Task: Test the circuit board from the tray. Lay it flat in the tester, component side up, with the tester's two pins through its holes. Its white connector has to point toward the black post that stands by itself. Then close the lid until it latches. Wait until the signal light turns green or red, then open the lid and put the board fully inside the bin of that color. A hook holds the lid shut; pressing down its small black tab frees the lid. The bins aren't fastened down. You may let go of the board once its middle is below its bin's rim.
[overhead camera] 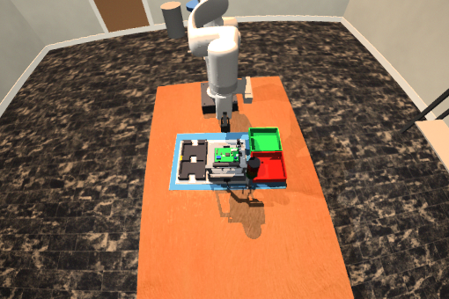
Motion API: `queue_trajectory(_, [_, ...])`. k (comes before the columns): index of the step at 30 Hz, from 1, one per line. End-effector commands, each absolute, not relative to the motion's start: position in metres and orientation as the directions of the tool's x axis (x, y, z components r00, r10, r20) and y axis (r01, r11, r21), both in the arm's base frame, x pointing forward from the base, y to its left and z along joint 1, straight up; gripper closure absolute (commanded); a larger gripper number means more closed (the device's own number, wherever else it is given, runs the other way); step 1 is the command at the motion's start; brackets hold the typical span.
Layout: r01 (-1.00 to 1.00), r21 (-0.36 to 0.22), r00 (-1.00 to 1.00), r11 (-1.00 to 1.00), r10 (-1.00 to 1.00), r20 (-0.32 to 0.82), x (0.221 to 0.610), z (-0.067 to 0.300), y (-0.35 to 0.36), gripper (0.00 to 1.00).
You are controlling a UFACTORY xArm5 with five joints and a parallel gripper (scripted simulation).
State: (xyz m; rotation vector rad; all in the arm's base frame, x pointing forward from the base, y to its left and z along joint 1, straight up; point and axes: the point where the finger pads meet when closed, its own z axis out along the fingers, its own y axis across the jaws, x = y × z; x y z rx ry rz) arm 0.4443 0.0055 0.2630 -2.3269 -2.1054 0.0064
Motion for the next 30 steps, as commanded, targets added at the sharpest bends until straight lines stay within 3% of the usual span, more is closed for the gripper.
queue_trajectory(1, [0.995,-0.001,0.1,-0.1,0.995,0.0,0.445,0.266,0.005,0.48])
queue_trajectory(16, [0.995,-0.001,0.1,-0.1,0.995,0.0,0.452,0.266,0.005,0.48])
queue_trajectory(30, [0.995,-0.001,0.1,-0.1,0.995,0.0,0.544,0.266,-0.005,0.48])
